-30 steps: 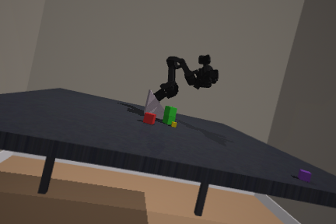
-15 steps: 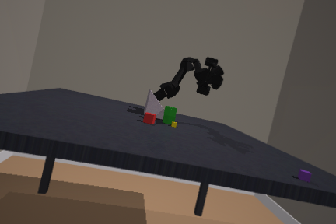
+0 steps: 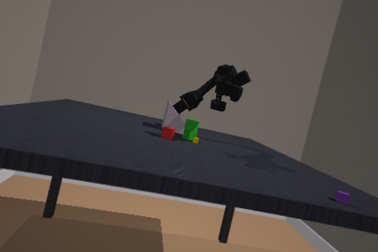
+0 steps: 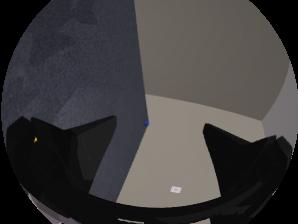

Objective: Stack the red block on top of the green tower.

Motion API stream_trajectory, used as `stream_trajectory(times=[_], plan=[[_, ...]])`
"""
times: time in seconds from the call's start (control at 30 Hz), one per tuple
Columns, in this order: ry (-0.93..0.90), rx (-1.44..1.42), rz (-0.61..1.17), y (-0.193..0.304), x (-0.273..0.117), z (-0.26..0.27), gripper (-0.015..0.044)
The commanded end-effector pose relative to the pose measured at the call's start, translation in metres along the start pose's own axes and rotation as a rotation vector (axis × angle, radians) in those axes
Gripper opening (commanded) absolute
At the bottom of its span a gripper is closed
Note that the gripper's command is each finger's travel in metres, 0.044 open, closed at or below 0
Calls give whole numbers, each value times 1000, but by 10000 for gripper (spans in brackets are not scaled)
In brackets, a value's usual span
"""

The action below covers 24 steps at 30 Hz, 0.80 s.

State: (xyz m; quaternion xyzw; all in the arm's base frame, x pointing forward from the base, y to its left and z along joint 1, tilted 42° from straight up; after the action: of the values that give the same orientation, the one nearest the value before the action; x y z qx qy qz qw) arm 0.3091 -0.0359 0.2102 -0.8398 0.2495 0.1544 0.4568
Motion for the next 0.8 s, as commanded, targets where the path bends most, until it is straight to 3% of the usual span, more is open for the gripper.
stream_trajectory(times=[0.0,0.77], plan=[[-72,38,72,8,15,0,440],[-603,595,675,96,86,1,440]])
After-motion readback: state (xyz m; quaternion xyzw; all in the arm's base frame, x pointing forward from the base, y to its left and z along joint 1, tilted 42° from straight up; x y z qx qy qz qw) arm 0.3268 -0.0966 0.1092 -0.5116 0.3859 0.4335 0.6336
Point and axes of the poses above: the point midway between the two fingers, 35 mm back from their tips, its own x axis out along the fingers, its own z axis across the jaws, y = z × x, the point moved 5 cm from there along -x, back along the fingers, and after that the axes turned 10 degrees about x, right-handed, at the moved point
